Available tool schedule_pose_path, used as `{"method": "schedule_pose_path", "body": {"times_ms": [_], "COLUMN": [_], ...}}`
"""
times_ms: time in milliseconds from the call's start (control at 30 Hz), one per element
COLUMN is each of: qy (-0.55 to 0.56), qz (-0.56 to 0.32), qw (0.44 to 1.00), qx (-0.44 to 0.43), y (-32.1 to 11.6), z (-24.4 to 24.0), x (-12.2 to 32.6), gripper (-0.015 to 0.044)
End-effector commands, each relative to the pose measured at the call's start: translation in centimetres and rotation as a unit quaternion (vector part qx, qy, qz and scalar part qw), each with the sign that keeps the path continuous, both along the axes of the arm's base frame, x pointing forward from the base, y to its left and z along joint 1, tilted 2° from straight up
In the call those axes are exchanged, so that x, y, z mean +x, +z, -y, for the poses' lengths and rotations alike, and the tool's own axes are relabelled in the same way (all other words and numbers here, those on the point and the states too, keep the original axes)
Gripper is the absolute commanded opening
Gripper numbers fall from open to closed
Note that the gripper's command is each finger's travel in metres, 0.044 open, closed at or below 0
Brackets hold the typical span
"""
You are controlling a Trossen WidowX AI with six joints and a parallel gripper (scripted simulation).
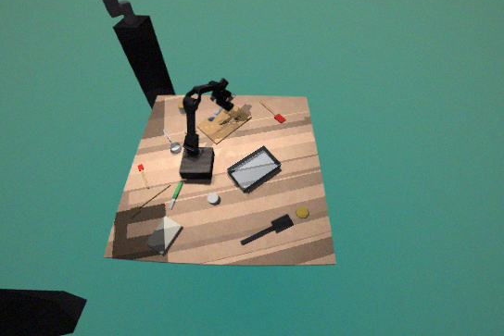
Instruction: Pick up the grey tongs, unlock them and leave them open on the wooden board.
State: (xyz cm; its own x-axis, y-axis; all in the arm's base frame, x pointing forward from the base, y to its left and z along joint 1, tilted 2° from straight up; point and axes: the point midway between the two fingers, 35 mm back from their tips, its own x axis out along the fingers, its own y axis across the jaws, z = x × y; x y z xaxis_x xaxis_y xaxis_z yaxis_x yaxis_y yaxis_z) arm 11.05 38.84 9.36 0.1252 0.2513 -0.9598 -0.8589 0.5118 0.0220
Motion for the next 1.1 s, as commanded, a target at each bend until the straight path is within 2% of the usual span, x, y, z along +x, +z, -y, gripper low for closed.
{"method": "schedule_pose_path", "body": {"times_ms": [0, 1067], "qy": [0.006, -0.002], "qz": [0.024, 0.181], "qw": [0.999, 0.944], "qx": [0.031, 0.276], "y": [0.4, 3.6], "z": [-0.3, 0.7], "x": [0.0, -1.0], "gripper": [-0.015, -0.015]}}
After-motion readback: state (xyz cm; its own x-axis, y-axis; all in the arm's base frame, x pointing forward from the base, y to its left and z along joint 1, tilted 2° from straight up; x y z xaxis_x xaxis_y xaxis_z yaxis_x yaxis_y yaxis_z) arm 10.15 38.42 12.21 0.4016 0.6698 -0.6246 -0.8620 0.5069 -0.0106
